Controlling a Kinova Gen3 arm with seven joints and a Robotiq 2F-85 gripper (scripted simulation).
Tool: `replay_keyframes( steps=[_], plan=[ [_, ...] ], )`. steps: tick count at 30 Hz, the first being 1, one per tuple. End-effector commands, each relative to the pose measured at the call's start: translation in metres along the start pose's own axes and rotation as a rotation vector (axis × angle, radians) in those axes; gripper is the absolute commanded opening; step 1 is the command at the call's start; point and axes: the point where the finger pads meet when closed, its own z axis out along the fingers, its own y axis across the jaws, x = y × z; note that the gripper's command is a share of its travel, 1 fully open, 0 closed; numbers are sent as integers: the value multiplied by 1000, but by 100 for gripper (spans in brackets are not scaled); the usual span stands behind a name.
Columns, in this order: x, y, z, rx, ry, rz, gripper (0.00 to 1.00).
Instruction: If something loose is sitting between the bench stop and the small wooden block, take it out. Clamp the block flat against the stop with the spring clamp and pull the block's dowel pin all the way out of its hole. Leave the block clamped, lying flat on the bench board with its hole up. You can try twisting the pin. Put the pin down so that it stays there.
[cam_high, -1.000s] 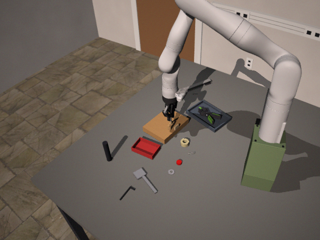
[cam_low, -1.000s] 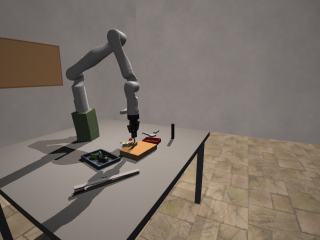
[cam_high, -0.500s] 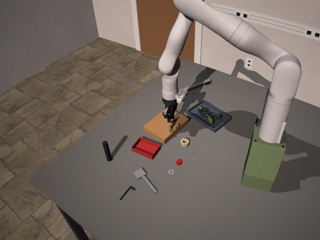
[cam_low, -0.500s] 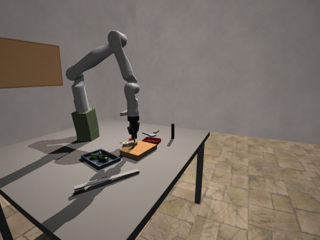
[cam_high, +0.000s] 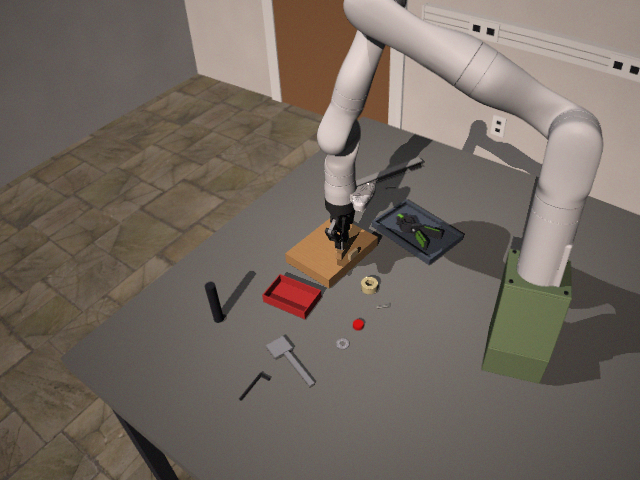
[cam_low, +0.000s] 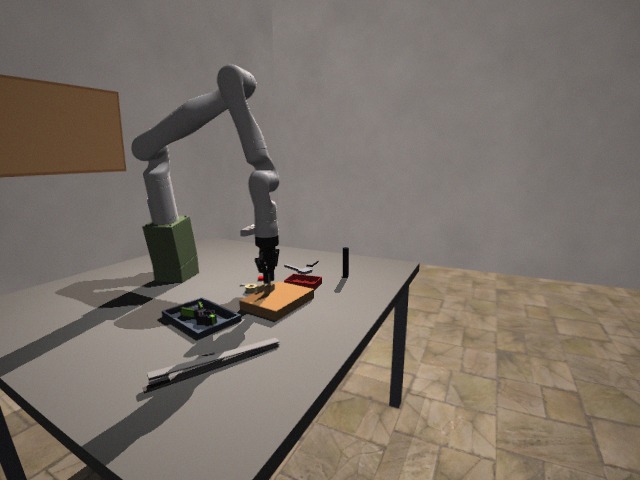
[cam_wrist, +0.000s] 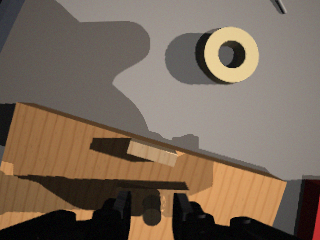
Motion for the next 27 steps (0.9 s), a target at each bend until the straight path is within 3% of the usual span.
replay_keyframes(
  steps=[1, 27],
  plan=[
    [-1, 0, 2, 0, -2, 0, 34],
    [-1, 0, 8, 0, -2, 0, 34]
  ],
)
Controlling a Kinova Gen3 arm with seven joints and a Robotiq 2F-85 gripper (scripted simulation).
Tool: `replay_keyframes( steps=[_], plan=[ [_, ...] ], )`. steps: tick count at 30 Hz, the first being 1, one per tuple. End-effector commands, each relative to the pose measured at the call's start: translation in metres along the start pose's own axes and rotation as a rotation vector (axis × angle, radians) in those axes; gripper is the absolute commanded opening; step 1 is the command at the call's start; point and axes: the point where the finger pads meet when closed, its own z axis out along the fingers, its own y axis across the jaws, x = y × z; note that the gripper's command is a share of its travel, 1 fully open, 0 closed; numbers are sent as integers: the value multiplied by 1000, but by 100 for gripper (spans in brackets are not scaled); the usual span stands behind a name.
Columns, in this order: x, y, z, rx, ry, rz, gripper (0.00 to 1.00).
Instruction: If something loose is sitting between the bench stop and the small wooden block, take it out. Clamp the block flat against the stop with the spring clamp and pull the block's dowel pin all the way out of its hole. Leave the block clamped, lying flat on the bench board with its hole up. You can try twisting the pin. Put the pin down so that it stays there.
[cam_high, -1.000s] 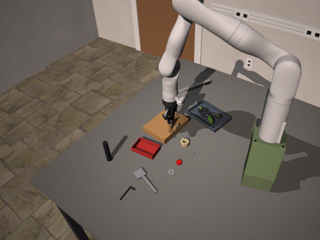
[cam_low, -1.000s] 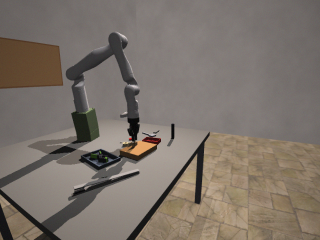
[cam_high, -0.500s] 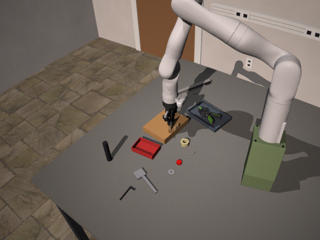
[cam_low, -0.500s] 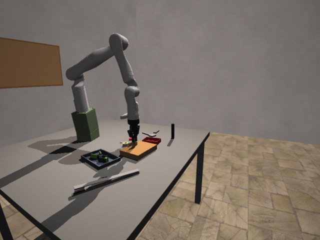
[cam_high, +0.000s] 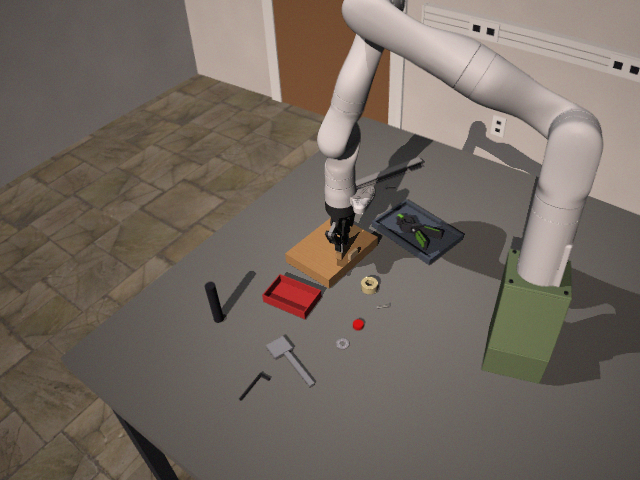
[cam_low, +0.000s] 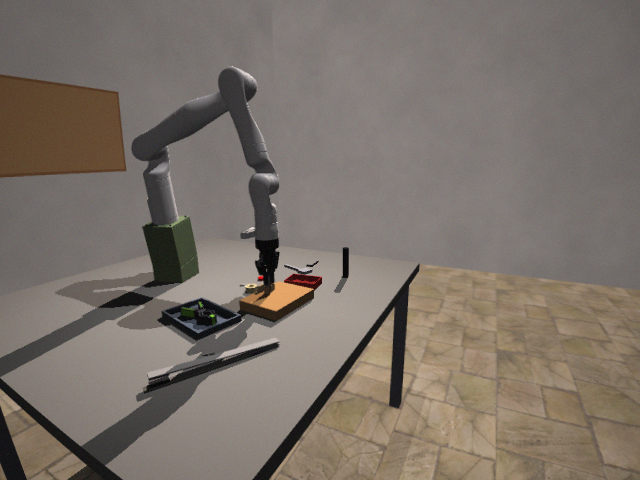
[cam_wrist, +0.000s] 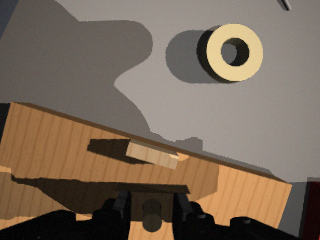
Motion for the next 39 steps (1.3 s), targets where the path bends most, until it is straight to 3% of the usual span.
replay_keyframes(
  steps=[1, 28, 29, 36, 37, 39],
  plan=[
    [-1, 0, -1, 0, -2, 0, 34],
    [-1, 0, -1, 0, -2, 0, 34],
    [-1, 0, -1, 0, -2, 0, 28],
    [-1, 0, -1, 0, -2, 0, 28],
    [-1, 0, -1, 0, -2, 0, 22],
    [-1, 0, -1, 0, -2, 0, 22]
  ],
)
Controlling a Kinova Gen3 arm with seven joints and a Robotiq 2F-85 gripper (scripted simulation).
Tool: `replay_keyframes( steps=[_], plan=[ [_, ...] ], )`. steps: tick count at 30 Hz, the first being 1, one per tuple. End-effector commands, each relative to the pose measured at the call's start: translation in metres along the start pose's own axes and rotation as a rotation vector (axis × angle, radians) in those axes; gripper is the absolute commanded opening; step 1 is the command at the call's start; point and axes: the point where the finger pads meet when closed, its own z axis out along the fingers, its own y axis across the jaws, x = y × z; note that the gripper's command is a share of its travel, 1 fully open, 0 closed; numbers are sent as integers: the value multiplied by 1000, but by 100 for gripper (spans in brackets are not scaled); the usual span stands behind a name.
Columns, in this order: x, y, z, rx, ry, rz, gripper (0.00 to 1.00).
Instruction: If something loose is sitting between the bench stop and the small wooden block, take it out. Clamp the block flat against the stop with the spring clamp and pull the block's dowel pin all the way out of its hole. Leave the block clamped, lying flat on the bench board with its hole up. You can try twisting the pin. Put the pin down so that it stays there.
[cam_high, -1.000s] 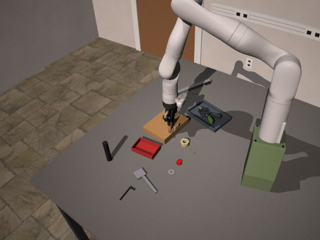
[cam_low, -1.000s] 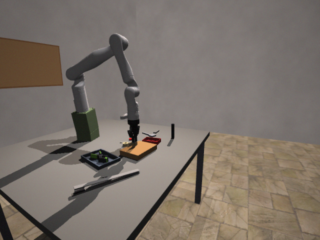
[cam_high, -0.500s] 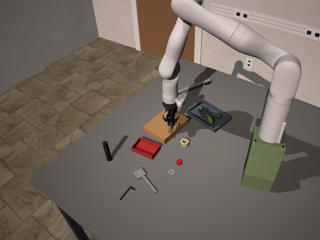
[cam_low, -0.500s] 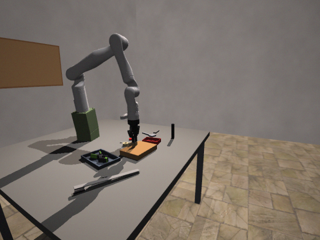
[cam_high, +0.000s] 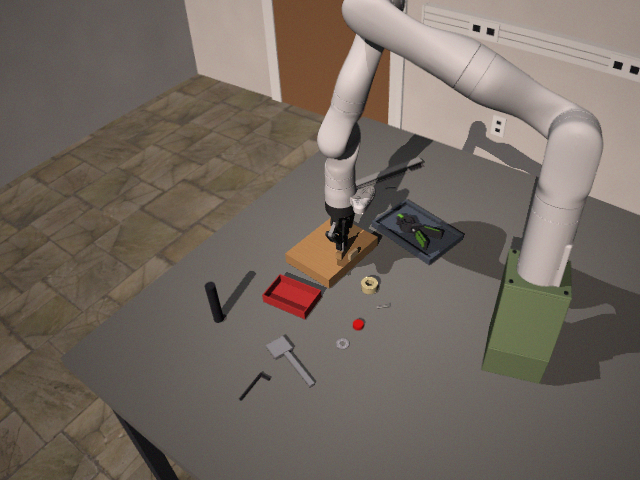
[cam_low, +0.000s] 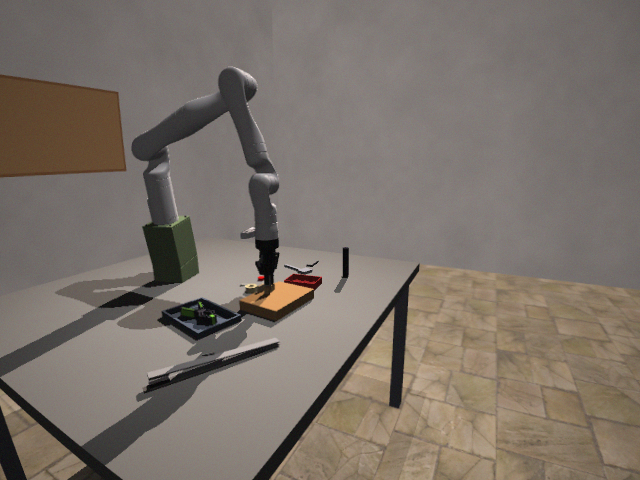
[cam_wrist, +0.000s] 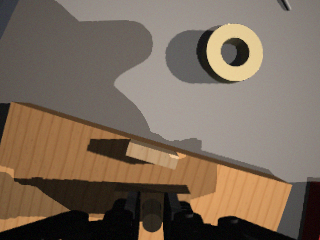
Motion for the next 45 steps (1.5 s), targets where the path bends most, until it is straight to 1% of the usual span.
replay_keyframes(
  steps=[1, 3, 4, 9, 10, 45],
  plan=[
    [-1, 0, -1, 0, -2, 0, 22],
    [-1, 0, -1, 0, -2, 0, 22],
    [-1, 0, -1, 0, -2, 0, 16],
    [-1, 0, -1, 0, -2, 0, 16],
    [-1, 0, -1, 0, -2, 0, 10],
    [-1, 0, -1, 0, -2, 0, 10]
  ],
)
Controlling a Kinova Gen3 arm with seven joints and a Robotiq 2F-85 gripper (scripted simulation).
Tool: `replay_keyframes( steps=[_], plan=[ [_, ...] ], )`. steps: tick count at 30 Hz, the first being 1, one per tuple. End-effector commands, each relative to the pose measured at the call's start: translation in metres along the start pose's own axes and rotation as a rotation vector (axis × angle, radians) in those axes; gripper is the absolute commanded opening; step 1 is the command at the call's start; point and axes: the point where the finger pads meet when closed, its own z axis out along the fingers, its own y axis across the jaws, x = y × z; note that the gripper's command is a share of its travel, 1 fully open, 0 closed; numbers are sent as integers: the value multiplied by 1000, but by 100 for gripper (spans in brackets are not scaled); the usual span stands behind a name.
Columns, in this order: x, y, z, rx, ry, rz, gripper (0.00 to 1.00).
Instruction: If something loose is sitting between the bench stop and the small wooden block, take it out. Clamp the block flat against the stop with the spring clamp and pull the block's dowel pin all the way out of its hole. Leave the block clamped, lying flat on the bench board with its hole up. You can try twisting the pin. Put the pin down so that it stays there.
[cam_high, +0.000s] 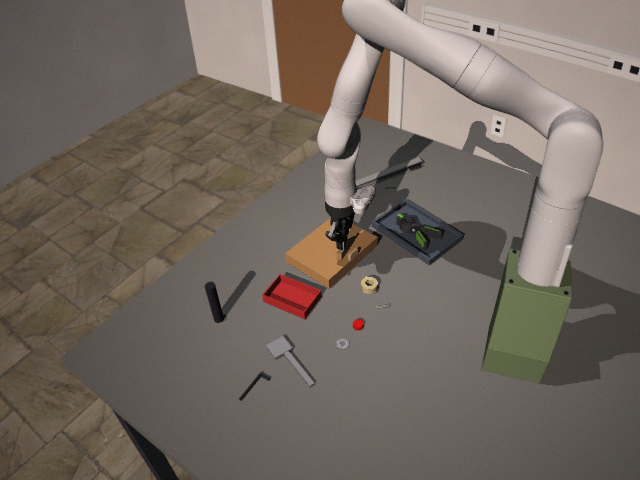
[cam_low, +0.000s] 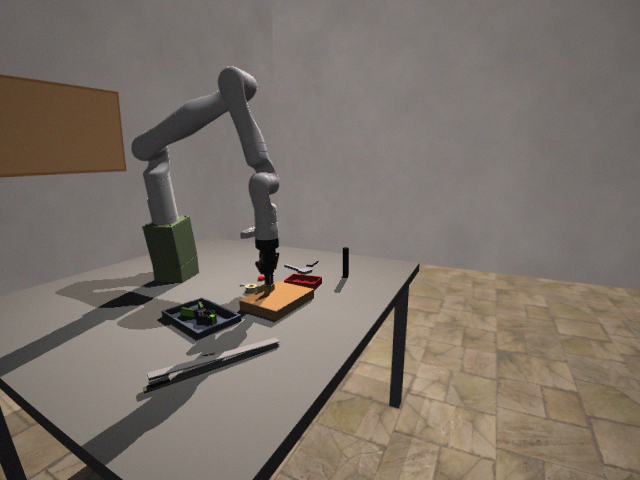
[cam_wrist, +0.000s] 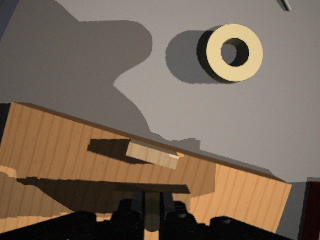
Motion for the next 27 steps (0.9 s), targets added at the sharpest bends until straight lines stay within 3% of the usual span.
replay_keyframes(
  steps=[1, 27],
  plan=[
    [-1, 0, -1, 0, -2, 0, 10],
    [-1, 0, -5, 0, -2, 0, 10]
  ],
)
